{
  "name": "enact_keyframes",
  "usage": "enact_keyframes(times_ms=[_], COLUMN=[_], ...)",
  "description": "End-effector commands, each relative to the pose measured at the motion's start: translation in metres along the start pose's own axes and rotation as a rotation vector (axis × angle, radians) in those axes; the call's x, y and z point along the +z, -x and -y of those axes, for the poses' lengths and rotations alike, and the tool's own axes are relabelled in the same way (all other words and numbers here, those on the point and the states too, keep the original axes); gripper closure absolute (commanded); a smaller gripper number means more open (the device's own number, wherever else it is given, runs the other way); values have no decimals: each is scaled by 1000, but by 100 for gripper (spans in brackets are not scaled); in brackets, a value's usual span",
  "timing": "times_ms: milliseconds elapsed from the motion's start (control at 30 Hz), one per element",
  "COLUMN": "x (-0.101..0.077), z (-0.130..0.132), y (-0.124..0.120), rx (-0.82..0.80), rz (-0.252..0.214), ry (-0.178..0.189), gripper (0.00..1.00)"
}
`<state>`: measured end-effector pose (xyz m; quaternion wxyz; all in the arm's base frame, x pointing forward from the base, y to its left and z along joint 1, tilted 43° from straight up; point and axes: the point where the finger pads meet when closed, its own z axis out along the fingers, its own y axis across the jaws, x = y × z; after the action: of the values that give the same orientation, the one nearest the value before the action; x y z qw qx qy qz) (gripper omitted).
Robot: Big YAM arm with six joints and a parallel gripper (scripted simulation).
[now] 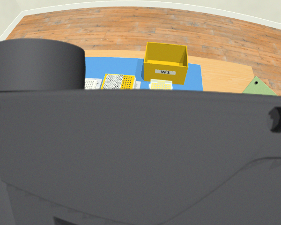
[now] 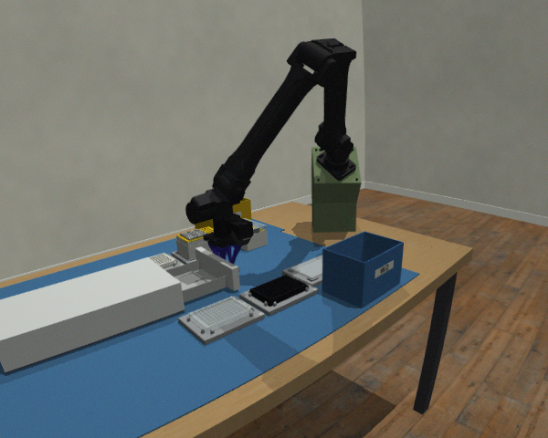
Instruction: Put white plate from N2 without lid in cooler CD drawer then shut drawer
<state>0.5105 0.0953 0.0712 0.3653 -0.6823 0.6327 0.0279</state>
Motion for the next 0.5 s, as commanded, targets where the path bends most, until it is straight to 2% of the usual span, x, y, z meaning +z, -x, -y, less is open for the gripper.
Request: enact_keyframes(times_ms=[0, 433, 467], x=[-10, -10, -10], z=[21, 21, 14], y=[6, 6, 7], rx=[-9, -9, -9], rz=[2, 2, 2], ry=[-44, -44, -42], gripper=[70, 70, 70])
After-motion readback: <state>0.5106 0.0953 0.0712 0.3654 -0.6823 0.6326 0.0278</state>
